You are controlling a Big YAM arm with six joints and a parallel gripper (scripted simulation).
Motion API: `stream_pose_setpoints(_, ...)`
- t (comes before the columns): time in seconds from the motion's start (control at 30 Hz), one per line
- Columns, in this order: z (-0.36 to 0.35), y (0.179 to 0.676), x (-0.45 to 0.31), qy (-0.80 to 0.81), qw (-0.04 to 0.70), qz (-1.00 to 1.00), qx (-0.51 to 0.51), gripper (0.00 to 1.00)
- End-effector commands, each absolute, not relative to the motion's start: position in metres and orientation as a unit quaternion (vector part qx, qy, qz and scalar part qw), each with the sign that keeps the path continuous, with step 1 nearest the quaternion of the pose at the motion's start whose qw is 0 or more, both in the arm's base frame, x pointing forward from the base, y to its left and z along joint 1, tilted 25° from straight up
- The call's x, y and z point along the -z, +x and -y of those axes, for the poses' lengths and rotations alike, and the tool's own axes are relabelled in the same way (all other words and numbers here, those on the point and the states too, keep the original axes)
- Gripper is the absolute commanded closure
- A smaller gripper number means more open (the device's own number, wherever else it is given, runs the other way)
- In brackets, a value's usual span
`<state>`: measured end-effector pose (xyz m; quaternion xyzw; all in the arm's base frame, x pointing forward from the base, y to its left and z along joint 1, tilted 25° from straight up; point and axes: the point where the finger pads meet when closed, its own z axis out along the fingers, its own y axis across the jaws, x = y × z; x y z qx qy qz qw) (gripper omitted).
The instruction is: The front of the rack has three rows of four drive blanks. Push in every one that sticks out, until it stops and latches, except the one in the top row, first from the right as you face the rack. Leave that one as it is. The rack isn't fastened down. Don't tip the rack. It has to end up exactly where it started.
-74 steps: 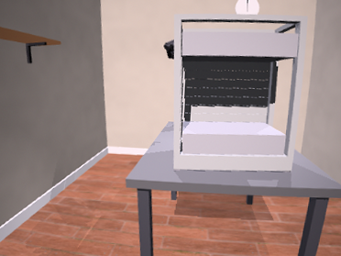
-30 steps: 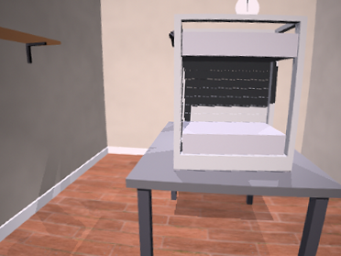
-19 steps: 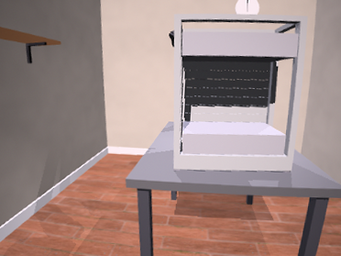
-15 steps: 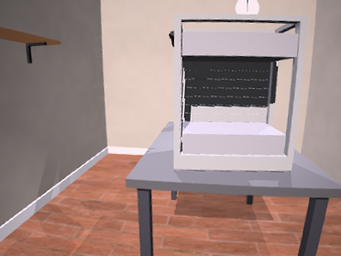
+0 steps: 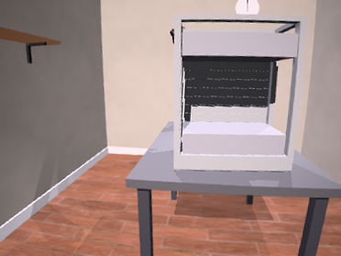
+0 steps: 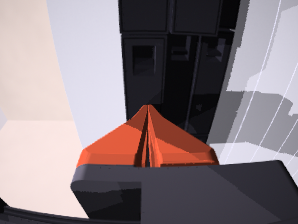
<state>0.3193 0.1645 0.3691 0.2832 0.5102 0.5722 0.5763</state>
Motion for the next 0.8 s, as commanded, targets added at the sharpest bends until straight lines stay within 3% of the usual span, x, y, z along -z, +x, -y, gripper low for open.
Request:
stream_pose_setpoints(0.0, -0.1669, 0.3334, -0.4135, 0.286, 0.583, -0.474, -0.595, 1.0)
stream_pose_setpoints(0.77, -0.1672, 0.3351, -0.4122, 0.287, 0.583, -0.476, -0.593, 1.0)
